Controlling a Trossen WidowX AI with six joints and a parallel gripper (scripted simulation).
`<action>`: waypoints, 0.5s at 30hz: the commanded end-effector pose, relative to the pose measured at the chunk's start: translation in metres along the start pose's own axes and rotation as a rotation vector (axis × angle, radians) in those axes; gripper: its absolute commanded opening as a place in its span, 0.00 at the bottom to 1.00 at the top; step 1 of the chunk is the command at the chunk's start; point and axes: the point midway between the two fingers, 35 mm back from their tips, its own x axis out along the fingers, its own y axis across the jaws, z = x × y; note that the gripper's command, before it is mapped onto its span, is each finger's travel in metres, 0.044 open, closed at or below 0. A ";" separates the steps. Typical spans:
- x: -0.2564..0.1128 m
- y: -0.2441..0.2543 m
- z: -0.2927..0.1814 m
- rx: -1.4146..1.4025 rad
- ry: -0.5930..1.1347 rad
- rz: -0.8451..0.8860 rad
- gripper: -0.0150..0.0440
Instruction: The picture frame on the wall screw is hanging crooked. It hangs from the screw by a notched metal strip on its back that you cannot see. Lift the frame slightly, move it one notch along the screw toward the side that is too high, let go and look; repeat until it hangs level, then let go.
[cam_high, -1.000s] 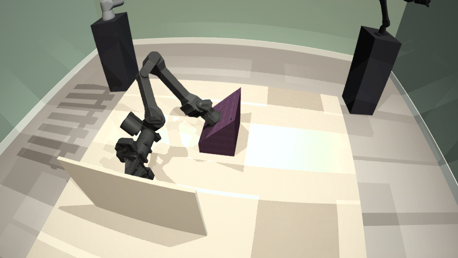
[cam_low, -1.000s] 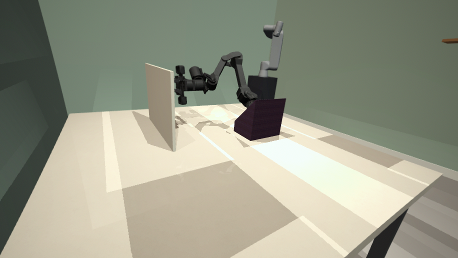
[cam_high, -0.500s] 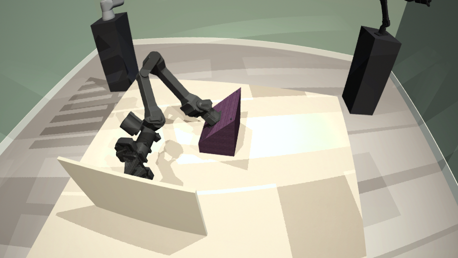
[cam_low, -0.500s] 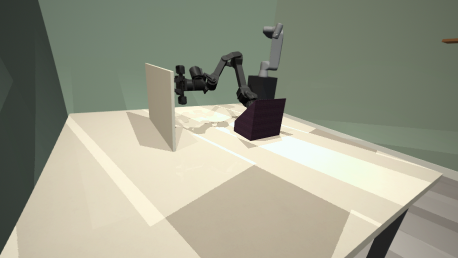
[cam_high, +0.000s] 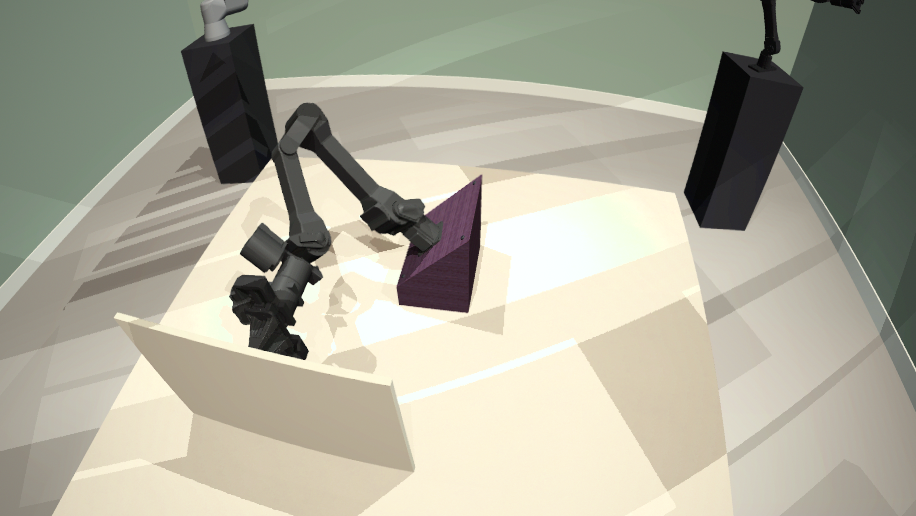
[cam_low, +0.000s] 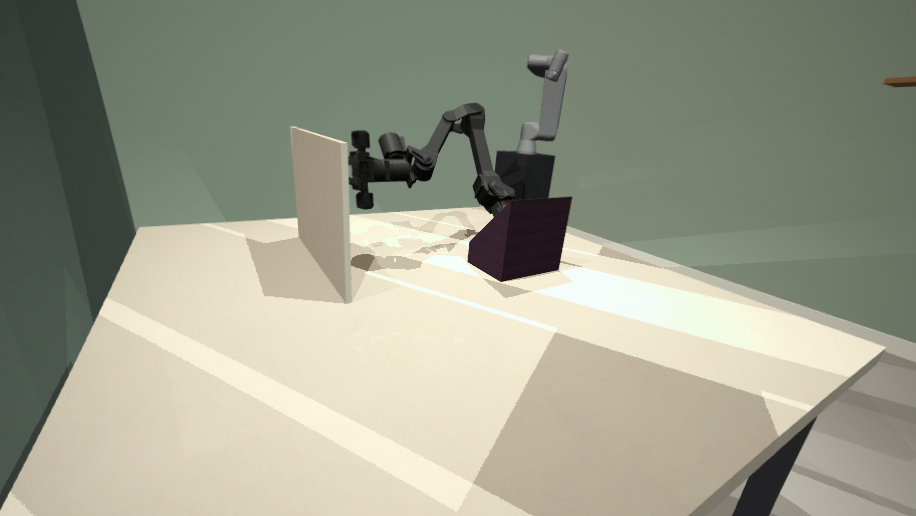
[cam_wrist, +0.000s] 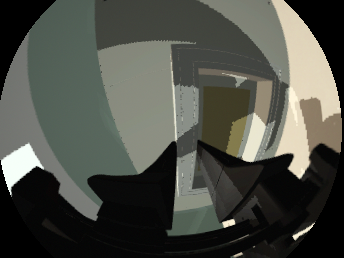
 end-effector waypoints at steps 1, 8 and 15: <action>0.000 0.003 -0.001 -0.006 0.003 0.011 0.25; 0.000 0.003 -0.002 -0.006 0.003 0.011 0.25; 0.000 0.002 -0.004 -0.006 0.003 0.011 0.25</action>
